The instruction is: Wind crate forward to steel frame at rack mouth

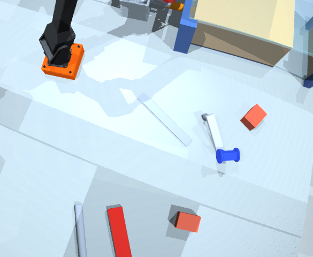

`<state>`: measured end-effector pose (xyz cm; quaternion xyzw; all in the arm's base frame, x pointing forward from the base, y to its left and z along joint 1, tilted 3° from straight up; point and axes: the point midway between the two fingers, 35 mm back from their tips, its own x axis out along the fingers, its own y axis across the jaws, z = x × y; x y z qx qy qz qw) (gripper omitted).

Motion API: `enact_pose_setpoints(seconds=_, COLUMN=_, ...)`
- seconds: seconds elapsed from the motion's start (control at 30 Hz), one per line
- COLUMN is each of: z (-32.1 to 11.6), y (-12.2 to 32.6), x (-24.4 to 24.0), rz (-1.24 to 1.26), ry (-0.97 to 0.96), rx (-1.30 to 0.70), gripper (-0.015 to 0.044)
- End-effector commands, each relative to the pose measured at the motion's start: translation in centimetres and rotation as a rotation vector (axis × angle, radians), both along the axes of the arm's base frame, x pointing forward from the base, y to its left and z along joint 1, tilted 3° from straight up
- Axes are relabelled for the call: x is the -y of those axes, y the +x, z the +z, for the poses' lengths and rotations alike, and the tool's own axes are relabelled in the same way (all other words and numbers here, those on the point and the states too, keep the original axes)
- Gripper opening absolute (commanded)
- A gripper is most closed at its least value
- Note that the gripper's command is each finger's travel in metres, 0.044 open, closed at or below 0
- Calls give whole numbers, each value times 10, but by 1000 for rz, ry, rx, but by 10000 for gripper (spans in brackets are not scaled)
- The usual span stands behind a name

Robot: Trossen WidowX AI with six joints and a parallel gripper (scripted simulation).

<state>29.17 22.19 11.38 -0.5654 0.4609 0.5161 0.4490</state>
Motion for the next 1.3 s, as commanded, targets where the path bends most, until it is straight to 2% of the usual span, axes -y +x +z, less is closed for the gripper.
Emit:
enact_pose_setpoints(seconds=0.0, z=0, y=2, x=-17, rz=9, ry=24, rx=8, gripper=0)
enact_pose_setpoints(seconds=1.27, z=-2, y=-6, x=-63, rz=9, ry=28, rx=7, gripper=0)
